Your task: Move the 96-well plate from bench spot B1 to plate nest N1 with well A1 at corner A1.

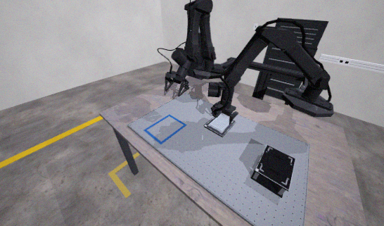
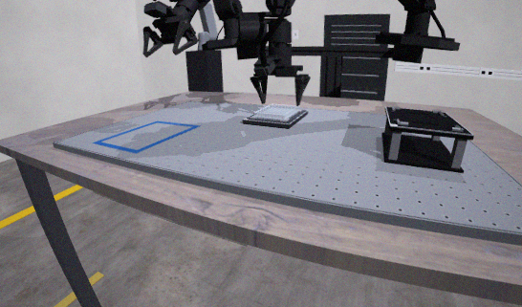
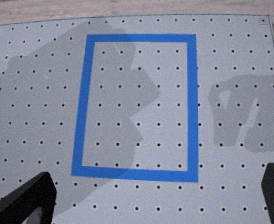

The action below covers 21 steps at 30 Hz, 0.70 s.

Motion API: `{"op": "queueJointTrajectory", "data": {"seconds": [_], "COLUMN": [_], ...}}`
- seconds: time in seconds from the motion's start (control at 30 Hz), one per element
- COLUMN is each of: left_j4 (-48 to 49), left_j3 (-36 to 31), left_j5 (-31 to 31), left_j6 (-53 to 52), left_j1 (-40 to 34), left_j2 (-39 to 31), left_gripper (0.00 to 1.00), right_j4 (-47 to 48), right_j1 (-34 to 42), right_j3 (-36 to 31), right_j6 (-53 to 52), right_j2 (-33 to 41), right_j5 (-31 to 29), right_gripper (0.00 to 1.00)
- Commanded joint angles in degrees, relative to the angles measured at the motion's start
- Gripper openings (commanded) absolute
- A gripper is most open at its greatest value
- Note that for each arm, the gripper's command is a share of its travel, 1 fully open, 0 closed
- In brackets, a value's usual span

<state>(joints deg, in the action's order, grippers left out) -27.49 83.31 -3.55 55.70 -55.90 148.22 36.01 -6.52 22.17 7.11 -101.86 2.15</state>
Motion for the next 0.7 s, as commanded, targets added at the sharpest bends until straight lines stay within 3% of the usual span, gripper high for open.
{"op": "queueJointTrajectory", "data": {"seconds": [0.0, 0.67], "left_j4": [1.33, 2.63], "left_j3": [1.19, 2.01], "left_j5": [0.05, -0.06], "left_j6": [0.18, 0.04], "left_j1": [0.44, 0.59], "left_j2": [0.17, 2.86], "left_gripper": [1.0, 1.0], "right_j4": [1.17, 1.17], "right_j1": [-0.24, -0.24], "right_j3": [-0.12, -0.12], "right_j6": [0.08, 0.08], "right_j2": [0.16, 0.16], "right_j5": [0.32, 0.32], "right_gripper": [1.0, 1.0]}}
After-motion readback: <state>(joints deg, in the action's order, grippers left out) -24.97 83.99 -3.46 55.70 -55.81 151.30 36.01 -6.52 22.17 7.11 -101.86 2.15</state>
